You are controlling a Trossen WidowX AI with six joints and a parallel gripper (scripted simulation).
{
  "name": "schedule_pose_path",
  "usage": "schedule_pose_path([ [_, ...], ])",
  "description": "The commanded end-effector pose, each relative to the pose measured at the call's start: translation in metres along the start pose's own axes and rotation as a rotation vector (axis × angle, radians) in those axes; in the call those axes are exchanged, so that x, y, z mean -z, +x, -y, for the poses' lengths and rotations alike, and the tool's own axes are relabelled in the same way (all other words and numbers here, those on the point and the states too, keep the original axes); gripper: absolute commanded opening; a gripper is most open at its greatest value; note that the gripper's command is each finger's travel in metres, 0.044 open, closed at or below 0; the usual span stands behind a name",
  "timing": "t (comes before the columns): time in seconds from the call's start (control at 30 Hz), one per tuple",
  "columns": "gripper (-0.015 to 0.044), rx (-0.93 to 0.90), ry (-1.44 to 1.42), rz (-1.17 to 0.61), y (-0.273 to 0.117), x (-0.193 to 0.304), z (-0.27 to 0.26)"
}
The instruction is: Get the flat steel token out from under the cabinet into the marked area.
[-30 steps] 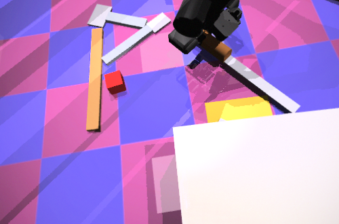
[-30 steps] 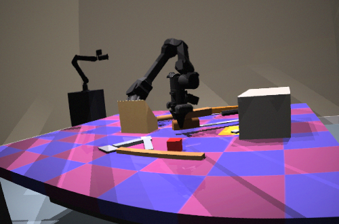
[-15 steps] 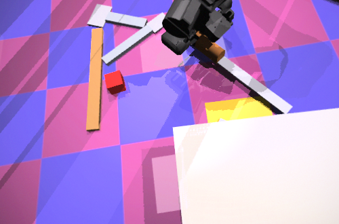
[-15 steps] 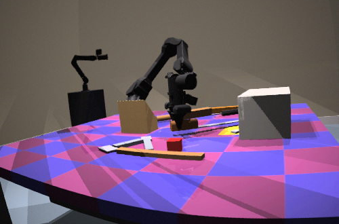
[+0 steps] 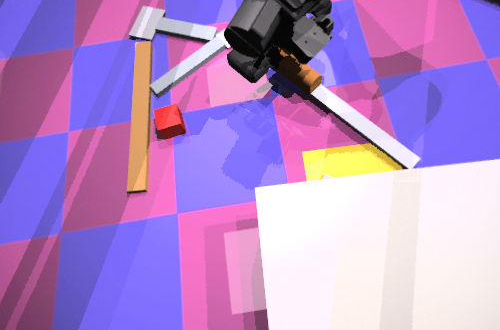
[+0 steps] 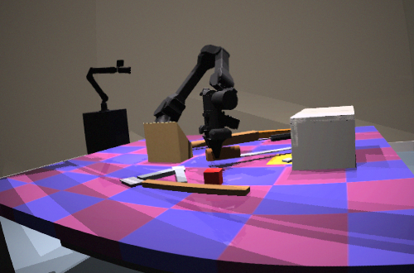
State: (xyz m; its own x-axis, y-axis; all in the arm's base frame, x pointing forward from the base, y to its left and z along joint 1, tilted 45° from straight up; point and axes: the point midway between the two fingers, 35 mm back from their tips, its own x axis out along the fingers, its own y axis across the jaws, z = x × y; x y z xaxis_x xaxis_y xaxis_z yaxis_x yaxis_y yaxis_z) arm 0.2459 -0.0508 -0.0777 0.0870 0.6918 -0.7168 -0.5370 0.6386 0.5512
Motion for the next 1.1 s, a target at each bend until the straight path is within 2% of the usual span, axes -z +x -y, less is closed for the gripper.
schedule_pose_path([
  [0.0,0.0000,0.010,-0.005,0.011,-0.003,0.001,0.007],
  [1.07,0.0000,0.012,-0.006,0.010,-0.004,0.023,0.036],
])
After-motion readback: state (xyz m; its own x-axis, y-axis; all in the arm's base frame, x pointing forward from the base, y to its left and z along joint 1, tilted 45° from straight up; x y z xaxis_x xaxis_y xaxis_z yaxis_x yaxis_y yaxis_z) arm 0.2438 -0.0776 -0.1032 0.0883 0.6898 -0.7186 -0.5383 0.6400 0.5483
